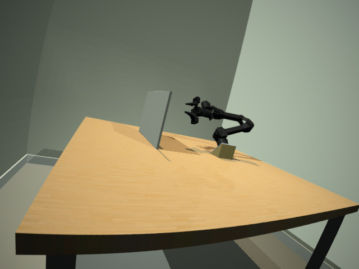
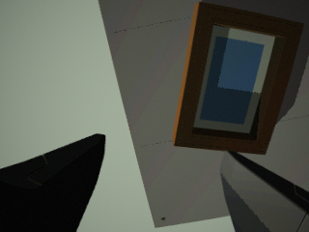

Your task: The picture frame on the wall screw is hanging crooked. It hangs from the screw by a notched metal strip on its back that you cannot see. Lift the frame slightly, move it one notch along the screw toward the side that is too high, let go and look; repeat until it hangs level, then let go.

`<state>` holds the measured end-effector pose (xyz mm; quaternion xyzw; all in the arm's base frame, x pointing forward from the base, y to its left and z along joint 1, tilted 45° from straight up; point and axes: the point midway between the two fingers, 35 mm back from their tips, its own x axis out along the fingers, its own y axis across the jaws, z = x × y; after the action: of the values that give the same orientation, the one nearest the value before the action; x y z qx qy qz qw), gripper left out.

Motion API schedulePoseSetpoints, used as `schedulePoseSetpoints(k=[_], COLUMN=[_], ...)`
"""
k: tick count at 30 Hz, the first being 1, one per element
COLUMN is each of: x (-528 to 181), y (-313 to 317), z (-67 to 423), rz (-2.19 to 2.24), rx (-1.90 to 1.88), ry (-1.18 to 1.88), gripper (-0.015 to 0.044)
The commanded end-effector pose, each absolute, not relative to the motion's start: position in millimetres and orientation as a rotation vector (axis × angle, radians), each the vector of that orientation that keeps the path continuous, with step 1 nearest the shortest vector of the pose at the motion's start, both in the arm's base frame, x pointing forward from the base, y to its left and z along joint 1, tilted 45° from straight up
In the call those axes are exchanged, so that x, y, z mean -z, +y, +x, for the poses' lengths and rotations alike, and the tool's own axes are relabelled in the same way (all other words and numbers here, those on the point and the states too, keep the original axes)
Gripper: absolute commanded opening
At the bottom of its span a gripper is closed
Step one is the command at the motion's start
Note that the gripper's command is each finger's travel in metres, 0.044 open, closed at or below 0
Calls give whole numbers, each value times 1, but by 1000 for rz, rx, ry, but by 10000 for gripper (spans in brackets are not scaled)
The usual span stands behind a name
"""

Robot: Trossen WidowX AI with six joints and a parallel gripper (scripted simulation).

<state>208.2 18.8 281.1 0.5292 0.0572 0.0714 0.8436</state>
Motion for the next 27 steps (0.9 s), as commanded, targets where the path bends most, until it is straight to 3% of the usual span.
schedulePoseSetpoints(k=[1,27], x=[-281,-281], y=[19,19], z=[208,208], rz=[1110,1110], rx=[-156,-156], ry=[120,120], gripper=[260,260])
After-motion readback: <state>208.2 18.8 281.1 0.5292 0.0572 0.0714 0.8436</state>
